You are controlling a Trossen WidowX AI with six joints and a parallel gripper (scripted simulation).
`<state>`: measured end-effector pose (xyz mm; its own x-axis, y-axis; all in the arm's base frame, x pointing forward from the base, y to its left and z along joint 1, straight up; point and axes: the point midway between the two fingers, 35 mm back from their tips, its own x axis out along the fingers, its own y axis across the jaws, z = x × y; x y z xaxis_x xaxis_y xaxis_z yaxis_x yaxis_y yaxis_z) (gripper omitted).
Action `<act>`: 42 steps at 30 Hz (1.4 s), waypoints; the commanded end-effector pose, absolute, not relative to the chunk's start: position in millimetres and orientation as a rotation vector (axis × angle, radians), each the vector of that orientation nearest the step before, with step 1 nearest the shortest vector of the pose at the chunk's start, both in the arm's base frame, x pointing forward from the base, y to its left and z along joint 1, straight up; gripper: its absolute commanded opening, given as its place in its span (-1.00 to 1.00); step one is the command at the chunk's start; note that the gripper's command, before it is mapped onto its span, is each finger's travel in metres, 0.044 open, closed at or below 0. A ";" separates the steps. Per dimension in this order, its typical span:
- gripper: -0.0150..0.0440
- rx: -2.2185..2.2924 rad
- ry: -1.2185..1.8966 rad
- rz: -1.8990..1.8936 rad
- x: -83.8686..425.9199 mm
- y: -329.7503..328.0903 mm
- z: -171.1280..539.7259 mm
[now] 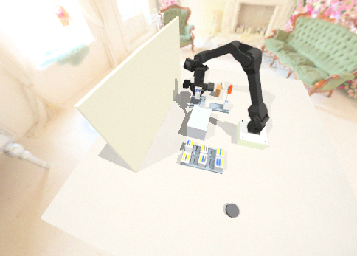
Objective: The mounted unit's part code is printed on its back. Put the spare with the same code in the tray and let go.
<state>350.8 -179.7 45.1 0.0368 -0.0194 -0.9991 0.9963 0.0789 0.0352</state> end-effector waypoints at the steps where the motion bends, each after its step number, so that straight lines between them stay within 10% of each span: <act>1: -0.49 1.154 1.205 -1.141 349.5 -179.6 39.4; 38: -0.49 1.154 1.206 -1.141 344.8 -177.3 10.2; 42: -0.14 1.153 1.205 -1.136 346.2 -177.5 13.8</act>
